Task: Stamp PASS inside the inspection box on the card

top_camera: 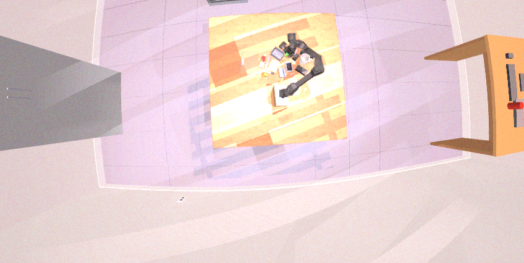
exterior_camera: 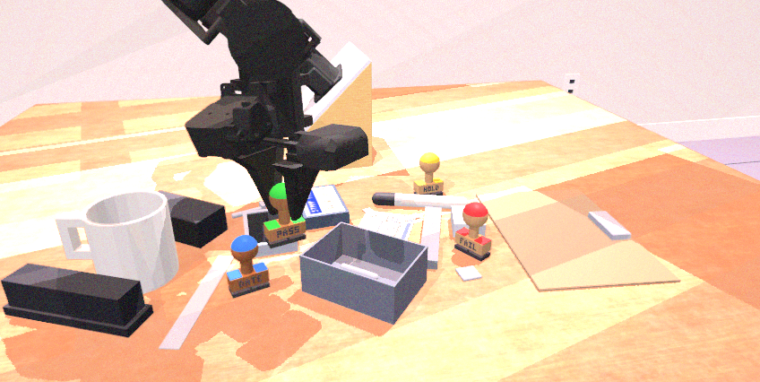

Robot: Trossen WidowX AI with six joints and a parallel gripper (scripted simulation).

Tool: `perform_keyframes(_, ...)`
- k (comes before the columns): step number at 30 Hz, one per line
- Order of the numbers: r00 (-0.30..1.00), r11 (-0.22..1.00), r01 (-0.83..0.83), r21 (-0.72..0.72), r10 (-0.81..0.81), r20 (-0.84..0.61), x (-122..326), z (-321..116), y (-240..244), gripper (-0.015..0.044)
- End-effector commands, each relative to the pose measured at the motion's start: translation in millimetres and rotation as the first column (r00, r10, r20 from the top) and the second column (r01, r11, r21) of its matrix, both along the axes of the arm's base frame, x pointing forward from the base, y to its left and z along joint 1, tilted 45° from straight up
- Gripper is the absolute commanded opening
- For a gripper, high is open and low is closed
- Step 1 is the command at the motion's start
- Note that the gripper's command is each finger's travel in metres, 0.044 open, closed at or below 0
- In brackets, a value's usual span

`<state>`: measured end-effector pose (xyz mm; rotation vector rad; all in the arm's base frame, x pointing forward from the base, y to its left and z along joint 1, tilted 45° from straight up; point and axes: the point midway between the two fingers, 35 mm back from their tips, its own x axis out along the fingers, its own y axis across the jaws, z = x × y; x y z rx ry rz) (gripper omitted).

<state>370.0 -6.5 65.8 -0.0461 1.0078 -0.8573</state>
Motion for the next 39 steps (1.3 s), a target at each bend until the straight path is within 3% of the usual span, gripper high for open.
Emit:
perform_keyframes(1, 1.000, 1.000, -0.001, 0.007, 0.001, 0.002, -1, 1, 2, 0.0000)
perform_keyframes(39, 1.000, 1.000, -0.020, 0.020, 0.020, 0.018, -13, 15, 11, 0.0000)
